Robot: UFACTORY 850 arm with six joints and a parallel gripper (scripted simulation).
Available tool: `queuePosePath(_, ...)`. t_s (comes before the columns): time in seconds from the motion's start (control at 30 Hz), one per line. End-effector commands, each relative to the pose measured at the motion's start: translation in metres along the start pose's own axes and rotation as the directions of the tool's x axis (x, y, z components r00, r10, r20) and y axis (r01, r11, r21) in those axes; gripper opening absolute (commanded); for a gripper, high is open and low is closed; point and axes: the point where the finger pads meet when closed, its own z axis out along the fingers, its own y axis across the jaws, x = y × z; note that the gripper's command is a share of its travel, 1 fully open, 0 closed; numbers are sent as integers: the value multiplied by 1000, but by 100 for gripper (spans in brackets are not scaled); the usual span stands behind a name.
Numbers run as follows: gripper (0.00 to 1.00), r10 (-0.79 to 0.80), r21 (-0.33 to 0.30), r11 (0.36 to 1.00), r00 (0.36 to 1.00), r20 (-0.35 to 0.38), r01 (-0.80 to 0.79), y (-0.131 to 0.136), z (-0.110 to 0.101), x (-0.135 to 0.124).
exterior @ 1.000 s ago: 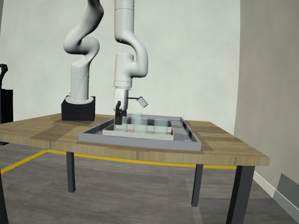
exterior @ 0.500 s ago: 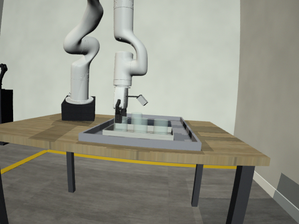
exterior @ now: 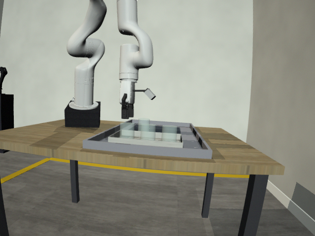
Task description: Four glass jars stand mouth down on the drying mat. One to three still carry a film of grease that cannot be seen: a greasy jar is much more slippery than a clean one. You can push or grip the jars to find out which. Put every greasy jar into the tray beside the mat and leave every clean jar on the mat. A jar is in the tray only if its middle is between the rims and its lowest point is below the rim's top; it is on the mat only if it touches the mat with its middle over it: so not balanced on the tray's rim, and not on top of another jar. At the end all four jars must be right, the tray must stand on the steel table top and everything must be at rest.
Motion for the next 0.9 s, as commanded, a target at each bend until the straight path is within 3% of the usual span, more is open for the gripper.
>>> queuePosePath(0.0, 100, -2, 13, 1000, 999, 32, 1, 1, -25, 1)
queuePosePath(0.27, 100, -2, 13, 1000, 999, 32, 1, 1, -48, 2)
queuePosePath(0.87, 100, -2, 13, 1000, 999, 32, 1, 1, -48, 2)
